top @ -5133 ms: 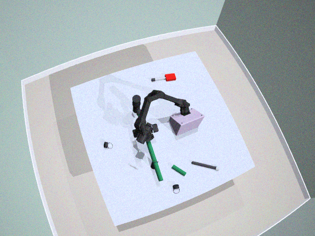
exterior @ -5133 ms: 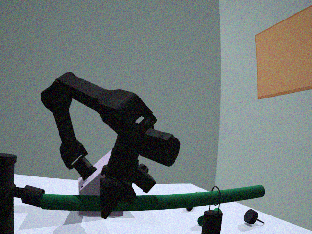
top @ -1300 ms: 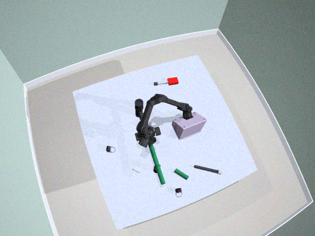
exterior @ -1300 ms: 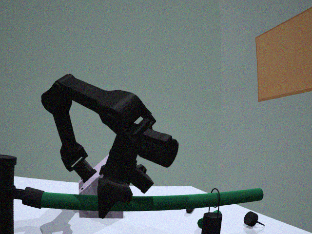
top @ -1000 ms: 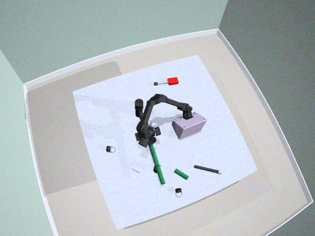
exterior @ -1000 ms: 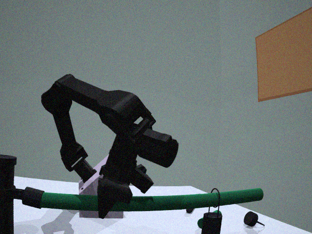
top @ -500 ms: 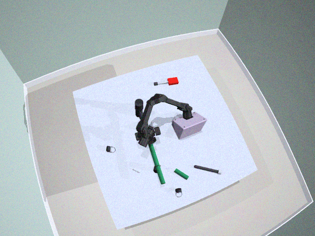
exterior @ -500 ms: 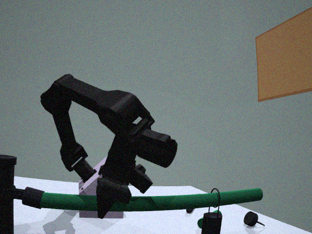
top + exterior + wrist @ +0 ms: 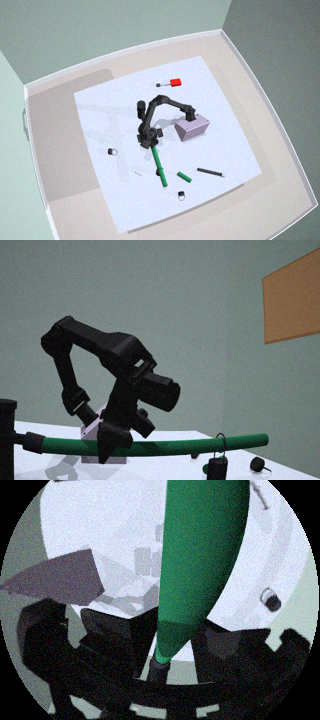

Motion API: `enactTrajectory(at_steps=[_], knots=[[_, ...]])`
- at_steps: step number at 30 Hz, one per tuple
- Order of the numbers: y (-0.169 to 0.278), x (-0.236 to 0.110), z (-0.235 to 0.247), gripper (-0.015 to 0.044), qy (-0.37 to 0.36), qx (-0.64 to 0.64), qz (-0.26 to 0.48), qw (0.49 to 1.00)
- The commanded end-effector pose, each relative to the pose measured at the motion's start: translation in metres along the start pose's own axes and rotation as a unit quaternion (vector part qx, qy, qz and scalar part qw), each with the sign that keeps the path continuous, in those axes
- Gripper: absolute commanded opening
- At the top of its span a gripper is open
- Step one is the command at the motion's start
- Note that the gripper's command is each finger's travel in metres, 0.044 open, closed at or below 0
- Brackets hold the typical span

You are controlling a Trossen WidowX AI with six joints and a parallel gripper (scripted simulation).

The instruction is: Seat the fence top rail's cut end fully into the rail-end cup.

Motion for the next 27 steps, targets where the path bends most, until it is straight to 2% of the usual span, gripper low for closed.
enactTrajectory(at_steps=[1, 27], knots=[[0.0063, -0.0029, 0.001, 0.0, 0.003, 0.0, 0.003, 1.0], [0.0156, -0.0055, 0.0023, 0.0, 0.003, 0.0, 0.003, 1.0]])
Point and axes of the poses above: the point midway between the two fingers, 35 mm back from their tips, its own x axis out along the fingers, its own z axis across the jaws, y = z × x, the point moved 10 cm from there along -x, back along the fingers, and after that the axes turned 13 degrees about -x, right-handed, at the moved point
